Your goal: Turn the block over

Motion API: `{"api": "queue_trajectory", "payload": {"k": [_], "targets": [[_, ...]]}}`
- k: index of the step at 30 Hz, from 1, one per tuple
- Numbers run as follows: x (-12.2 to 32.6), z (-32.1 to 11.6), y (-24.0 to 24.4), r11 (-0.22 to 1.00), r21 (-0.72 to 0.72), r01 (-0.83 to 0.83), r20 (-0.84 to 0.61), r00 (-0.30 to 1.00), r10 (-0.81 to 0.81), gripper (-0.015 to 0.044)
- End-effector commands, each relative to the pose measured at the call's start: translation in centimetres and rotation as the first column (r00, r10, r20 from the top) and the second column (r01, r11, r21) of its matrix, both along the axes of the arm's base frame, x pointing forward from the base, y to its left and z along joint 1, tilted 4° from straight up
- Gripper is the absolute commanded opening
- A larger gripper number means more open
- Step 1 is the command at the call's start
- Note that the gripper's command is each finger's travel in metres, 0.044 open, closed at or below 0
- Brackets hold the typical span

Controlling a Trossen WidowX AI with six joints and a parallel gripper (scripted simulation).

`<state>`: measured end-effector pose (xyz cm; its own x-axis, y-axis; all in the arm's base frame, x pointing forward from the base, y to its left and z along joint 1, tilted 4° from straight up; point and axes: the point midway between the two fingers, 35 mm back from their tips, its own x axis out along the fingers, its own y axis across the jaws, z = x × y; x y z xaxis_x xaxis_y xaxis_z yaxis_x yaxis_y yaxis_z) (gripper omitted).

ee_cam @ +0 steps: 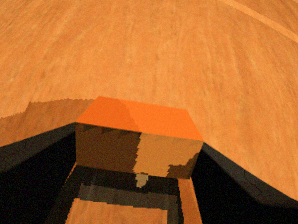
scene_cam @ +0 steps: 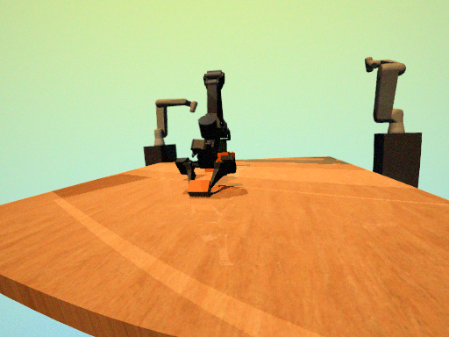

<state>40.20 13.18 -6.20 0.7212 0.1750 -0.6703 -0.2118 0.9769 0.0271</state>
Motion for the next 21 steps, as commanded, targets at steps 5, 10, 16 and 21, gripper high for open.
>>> {"api": "queue_trajectory", "payload": {"k": [5, 10, 16, 21], "targets": [[-0.8, -1.2, -0.3, 1.0, 0.011, 0.004, 0.088, 0.996, -0.005, 0.0], [-1.2, -1.3, -0.4, 1.0, 0.028, 0.007, 0.159, 0.987, -0.011, 0.0], [-1.9, -1.1, -0.7, 0.999, 0.05, 0.009, 0.242, 0.97, -0.02, 0.0], [-2.4, -0.9, -0.9, 0.998, 0.063, 0.009, 0.289, 0.957, -0.027, 0.0]]}}
